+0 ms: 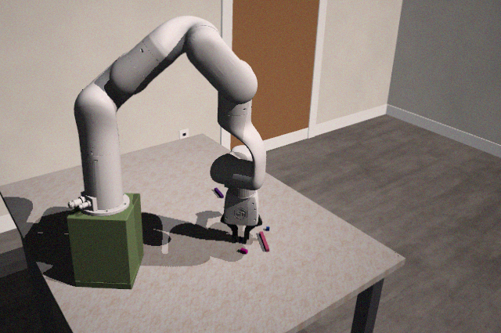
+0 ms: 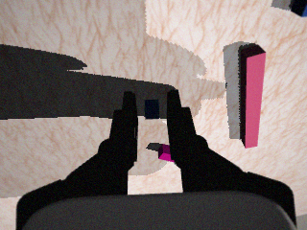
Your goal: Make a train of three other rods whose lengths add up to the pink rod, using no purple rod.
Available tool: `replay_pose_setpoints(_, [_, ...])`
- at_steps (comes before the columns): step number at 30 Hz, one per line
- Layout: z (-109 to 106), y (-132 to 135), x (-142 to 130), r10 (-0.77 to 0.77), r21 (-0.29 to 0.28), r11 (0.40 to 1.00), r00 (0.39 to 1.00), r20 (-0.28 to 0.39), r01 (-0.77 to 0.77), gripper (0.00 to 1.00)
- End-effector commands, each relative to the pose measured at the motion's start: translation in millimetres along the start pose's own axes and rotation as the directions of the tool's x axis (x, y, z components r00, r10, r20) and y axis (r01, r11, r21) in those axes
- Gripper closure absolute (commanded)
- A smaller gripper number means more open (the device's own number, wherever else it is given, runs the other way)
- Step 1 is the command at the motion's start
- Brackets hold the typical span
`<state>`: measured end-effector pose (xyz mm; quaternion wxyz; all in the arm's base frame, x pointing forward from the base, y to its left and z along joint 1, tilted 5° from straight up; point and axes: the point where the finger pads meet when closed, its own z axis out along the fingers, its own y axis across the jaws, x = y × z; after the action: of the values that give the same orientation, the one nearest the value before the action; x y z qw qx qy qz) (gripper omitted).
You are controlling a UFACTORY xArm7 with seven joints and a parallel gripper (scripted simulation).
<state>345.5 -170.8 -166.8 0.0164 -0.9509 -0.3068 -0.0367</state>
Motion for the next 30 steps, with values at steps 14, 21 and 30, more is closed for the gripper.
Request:
replay_pose_setpoints(14, [-0.8,1.3,0.4,0.000,-0.003,1.000,1.000,-0.001,0.000,0.76])
replay_pose_setpoints(21, [-0.8,1.3,0.4,0.000,-0.003,1.000,1.000,-0.001,0.000,0.76])
replay_pose_setpoints(30, [-0.8,1.3,0.4,0.000,-0.003,1.000,1.000,-0.001,0.000,0.96])
